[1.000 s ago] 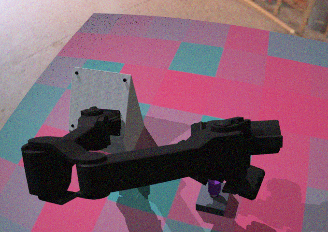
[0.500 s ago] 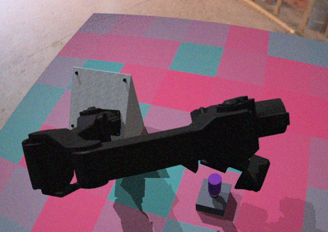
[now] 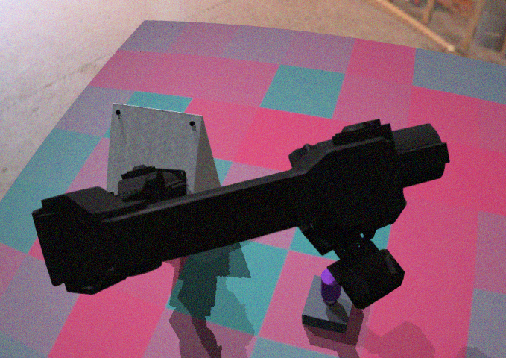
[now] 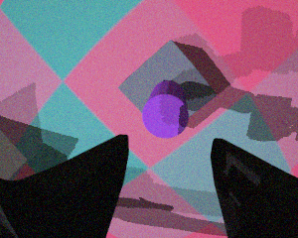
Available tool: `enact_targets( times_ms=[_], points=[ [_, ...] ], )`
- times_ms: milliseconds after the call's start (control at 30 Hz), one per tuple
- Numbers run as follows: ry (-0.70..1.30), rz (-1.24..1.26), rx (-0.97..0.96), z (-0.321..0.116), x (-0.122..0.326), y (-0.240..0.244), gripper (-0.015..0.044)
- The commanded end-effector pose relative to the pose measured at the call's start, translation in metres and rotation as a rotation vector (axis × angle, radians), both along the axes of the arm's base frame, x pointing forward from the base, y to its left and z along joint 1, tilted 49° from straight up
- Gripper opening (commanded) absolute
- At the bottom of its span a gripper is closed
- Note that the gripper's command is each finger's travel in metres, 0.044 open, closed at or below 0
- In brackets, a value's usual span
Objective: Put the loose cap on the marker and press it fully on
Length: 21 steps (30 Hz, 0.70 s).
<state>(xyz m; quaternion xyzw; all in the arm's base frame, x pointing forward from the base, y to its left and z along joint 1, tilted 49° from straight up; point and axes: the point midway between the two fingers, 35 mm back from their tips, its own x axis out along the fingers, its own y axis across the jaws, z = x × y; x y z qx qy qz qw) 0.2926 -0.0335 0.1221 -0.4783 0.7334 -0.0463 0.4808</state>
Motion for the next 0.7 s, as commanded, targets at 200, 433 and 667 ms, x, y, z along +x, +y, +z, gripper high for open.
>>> enact_targets(
  times_ms=[200, 433, 667],
  points=[
    [-0.606, -0.536, -0.065, -0.0049, -0.0016, -0.0027, 0.0000],
    [-0.606, -0.536, -0.065, -0.0049, -0.0016, -0.0027, 0.0000],
    [-0.606, -0.536, -0.065, -0.0065, -0.0018, -0.0045, 0.0000]
  ],
)
